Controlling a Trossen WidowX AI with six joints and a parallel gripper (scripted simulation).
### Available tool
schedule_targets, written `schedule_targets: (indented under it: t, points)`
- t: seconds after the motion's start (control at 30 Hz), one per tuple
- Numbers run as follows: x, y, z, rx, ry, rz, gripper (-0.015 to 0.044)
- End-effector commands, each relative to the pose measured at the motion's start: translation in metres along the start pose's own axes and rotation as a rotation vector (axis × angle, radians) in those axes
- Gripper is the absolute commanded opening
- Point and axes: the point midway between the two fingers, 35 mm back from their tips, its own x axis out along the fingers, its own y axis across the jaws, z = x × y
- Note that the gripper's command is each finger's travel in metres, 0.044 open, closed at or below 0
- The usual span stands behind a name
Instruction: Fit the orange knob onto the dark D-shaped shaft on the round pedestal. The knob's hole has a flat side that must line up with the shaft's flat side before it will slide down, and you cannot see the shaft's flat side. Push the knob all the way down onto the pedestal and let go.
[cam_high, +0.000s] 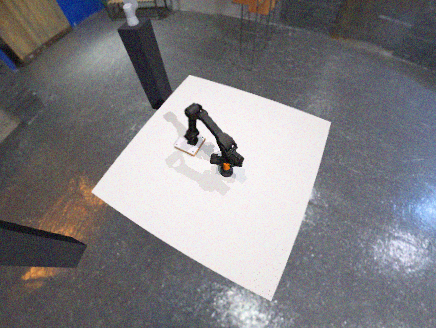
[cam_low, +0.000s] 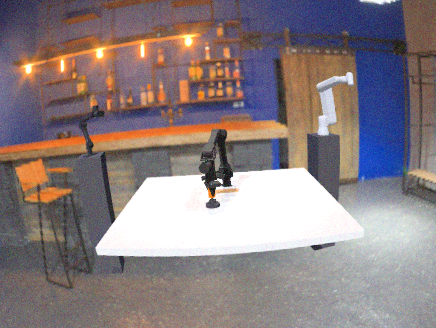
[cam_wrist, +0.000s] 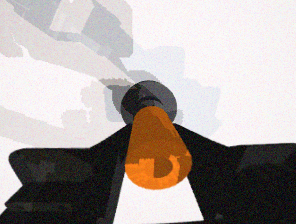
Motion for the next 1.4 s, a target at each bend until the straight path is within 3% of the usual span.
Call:
schedule_targets:
  t: [0.0, 0.4, 0.63, 1.37]
  points:
    - [0.0006, -0.0015, -0.0001, -0.006, -0.002, -0.005, 0.0]
    - [-0.0043, -0.002, -0.0006, -0.015, -0.002, -0.005, 0.0]
    - [-0.0055, -0.0042, -0.0021, -0.215, -0.001, -0.006, 0.0]
    - [-0.0036, -0.0028, -0.0009, -0.215, -0.002, -0.005, 0.0]
